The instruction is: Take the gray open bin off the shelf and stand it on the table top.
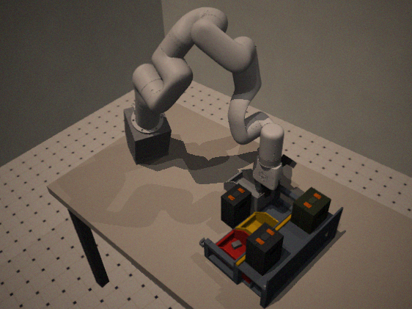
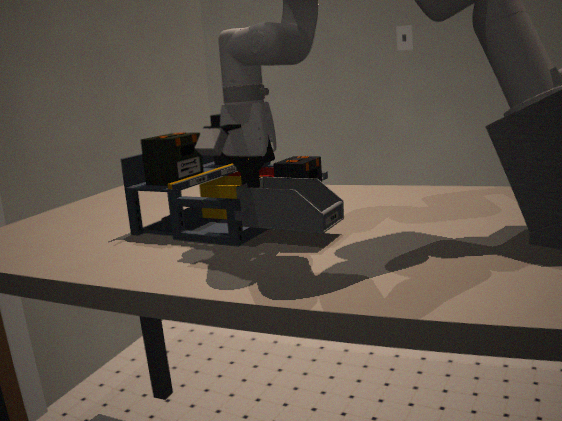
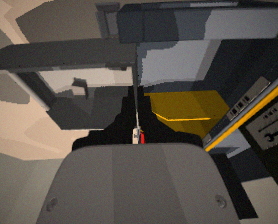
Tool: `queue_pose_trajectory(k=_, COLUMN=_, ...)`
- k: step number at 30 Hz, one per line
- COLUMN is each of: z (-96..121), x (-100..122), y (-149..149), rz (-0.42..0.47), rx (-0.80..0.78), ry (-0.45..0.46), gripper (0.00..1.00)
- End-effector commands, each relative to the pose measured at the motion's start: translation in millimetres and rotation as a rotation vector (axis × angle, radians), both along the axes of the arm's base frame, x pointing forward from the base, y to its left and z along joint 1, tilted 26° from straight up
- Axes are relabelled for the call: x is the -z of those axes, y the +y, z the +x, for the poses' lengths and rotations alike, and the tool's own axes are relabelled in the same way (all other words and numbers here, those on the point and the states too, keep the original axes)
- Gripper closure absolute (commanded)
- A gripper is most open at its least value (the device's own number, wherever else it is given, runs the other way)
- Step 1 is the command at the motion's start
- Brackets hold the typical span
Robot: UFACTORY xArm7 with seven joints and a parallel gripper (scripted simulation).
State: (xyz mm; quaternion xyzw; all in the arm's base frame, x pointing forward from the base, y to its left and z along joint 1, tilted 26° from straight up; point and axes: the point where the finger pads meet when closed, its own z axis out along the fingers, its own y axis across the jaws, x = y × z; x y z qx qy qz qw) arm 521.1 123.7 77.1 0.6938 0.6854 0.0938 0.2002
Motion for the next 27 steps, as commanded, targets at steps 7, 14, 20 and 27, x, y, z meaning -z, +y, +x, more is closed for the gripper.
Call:
queue_pose_trajectory(k=7, z=-8, x=3, y=1, rz=0.001, rx=-0.001, ry=-0.003, gripper=1.0)
queue_pose_trajectory(k=14, z=-8, x=3, y=1, rz=0.001, rx=-0.001, ry=-0.003, gripper=1.0)
queue_pose_trajectory(k=20, z=-14, x=5, y=0, rz=0.002, rx=-0.001, ry=-0.003, gripper=1.0)
queue_pose_trajectory(k=27, z=-22, x=9, y=0, rz=0.001, rx=-0.001, ry=-0.002, gripper=1.0)
